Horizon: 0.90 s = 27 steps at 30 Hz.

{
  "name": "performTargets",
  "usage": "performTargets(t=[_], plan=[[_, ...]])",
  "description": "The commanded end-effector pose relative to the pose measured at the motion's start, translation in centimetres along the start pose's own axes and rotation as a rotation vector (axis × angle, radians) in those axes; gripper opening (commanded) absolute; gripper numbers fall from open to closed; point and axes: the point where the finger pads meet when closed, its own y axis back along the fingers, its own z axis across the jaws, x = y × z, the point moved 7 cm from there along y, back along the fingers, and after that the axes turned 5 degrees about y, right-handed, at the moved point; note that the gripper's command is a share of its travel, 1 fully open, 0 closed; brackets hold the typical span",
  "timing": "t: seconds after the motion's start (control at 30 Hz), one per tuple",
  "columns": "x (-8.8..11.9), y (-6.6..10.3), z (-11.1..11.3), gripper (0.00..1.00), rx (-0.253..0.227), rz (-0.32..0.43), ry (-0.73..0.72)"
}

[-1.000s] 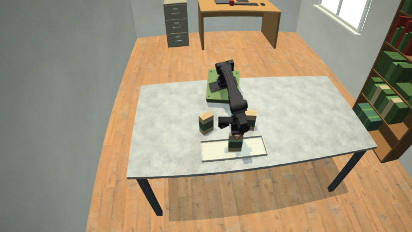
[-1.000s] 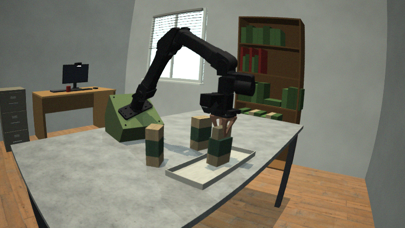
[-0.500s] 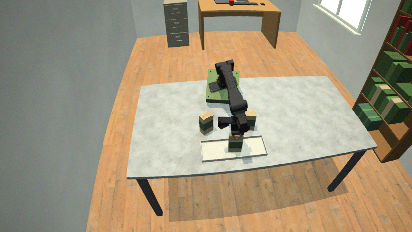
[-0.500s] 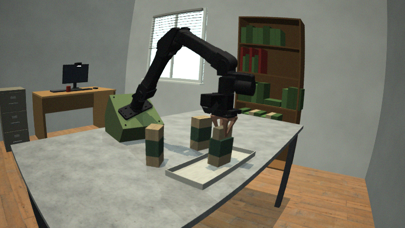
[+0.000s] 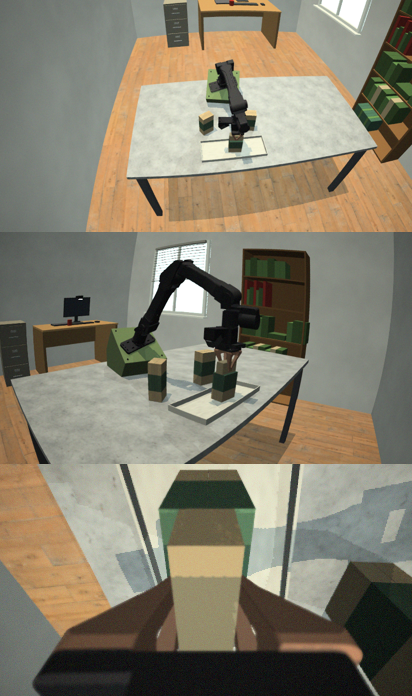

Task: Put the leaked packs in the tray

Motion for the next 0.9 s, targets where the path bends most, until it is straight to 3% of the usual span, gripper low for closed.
performTargets(t=[0.0,0.23,0.27,0.87], plan=[[-0.34,1.05,0.37,0.24,-0.026,0.0,-0.005],[-0.34,1.05,0.37,0.24,-0.026,0.0,-0.005],[-0.34,1.05,0.37,0.77,-0.026,0.0,-0.005],[-0.35,1.05,0.37,0.77,-0.026,-0.001,-0.005]])
